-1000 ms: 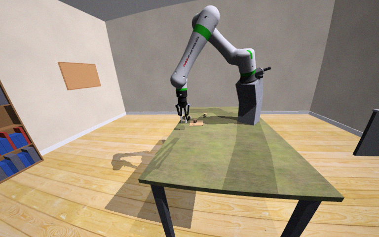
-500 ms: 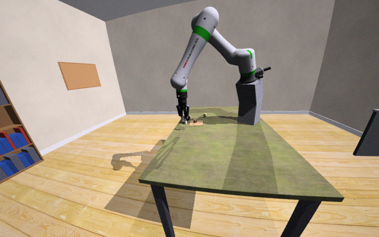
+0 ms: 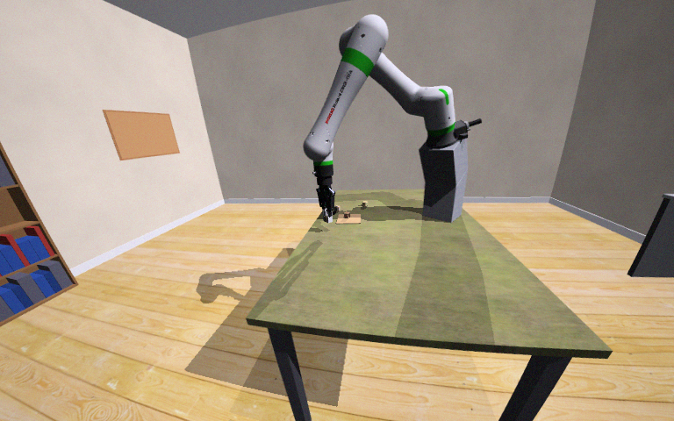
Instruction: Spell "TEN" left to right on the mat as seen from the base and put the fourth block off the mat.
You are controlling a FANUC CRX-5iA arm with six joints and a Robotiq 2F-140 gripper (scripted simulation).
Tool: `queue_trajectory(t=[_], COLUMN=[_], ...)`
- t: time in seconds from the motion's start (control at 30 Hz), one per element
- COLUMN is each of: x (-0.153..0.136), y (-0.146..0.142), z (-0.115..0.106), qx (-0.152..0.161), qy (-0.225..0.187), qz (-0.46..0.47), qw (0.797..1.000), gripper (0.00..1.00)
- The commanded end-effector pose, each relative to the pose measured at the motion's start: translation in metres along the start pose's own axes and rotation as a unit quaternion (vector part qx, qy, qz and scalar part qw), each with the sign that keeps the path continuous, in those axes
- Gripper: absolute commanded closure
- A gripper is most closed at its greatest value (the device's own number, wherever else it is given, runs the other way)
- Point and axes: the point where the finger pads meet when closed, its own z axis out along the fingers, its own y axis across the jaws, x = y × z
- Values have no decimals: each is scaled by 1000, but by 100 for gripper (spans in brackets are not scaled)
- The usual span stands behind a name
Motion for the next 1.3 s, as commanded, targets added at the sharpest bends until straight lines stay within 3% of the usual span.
queue_trajectory(t=[0.0, 0.27, 0.7, 1.27], x=[0, 0, 4, 8], y=[0, 1, 1, 4], z=[1, 2, 4, 7], qx=[5, 3, 8, 8], qy=[6, -8, -131, -224], qz=[30, 32, 32, 31], qw=[1000, 999, 991, 974], gripper=[84, 84, 84, 84])
